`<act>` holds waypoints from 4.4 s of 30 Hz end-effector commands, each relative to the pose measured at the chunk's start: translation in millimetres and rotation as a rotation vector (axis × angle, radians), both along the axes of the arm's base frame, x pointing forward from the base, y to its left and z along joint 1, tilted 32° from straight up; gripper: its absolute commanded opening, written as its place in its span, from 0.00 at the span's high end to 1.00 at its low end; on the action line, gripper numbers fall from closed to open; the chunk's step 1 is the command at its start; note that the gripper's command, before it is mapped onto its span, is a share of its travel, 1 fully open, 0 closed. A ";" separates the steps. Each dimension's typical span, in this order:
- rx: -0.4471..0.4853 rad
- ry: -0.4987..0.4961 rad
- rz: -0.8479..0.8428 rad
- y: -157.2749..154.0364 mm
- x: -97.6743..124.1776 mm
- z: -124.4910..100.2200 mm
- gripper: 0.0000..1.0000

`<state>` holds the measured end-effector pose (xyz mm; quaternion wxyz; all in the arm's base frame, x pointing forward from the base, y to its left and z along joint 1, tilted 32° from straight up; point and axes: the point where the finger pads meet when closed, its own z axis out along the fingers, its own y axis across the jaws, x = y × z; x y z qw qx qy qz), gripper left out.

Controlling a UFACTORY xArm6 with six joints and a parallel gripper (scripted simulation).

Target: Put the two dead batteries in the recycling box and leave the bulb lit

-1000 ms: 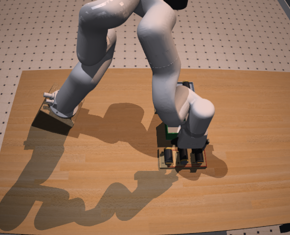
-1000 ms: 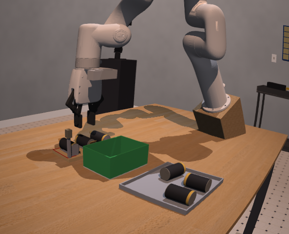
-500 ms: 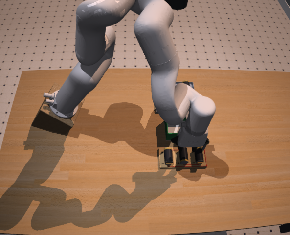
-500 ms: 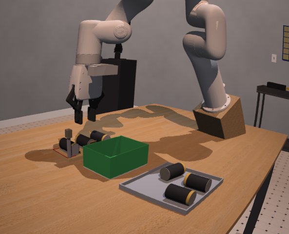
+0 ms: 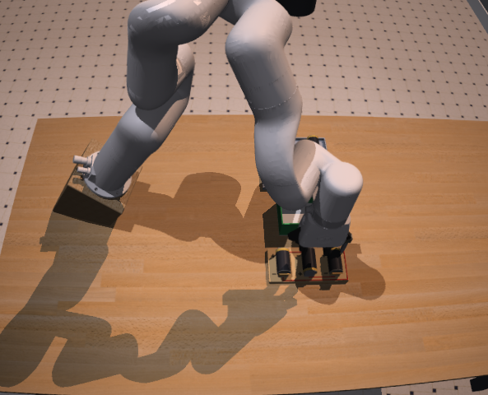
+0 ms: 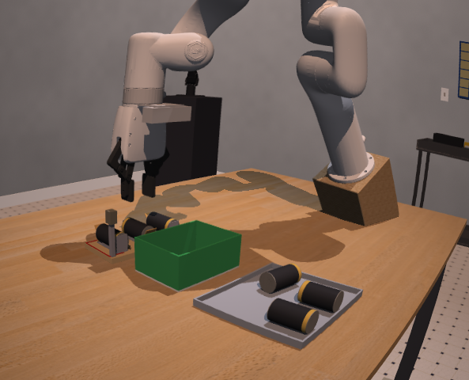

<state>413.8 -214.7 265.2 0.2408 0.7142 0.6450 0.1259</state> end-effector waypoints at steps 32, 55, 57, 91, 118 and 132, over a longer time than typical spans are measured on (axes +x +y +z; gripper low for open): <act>-0.002 -0.003 0.000 30.4 -18.0 42.4 0.49; -0.002 -0.003 0.000 186.0 23.4 32.9 0.49; -0.002 -0.003 0.000 196.1 26.1 32.3 0.49; -0.002 -0.003 0.000 371.1 72.7 21.7 0.49; -0.009 -0.001 0.012 357.5 109.2 -41.1 0.49; -0.009 -0.001 0.012 356.7 111.4 -45.0 0.49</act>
